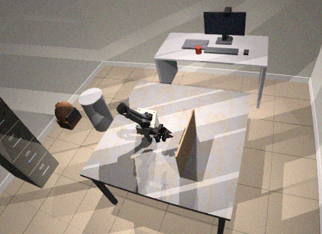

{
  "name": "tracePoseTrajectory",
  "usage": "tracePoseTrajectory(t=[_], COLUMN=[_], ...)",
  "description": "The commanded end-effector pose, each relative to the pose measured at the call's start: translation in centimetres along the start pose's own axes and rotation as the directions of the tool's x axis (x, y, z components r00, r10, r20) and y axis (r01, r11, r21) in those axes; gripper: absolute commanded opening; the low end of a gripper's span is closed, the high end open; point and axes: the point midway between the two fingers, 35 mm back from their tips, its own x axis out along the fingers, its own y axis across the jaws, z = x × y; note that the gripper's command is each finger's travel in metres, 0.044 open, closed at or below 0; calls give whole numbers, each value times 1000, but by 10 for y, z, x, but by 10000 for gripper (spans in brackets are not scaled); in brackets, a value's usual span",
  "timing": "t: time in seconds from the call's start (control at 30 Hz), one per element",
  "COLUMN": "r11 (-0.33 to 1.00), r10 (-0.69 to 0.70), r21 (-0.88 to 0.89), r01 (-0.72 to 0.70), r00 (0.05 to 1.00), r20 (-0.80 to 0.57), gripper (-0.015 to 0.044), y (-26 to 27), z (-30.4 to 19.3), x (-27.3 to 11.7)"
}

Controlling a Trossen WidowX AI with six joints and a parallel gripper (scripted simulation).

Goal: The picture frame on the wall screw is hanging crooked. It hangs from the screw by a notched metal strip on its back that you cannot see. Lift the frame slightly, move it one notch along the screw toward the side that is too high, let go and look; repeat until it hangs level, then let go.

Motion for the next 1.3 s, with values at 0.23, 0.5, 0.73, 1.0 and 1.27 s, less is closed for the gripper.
tracePoseTrajectory(t=[0.23,0.5,0.73,1.0,1.27], r11=[1000,1000,1000,1000,1000], r10=[-3,-4,-5,-5,-5], r21=[10,17,18,20,20], r01=[3,5,5,5,5], r00=[1000,1000,1000,1000,1000], r20=[-6,-12,-12,-14,-14], gripper=[260,260,260,260,260], y=[11,34,41,41,41], z=[12,9,3,3,3], x=[-34,-78,-89,-90,-90])
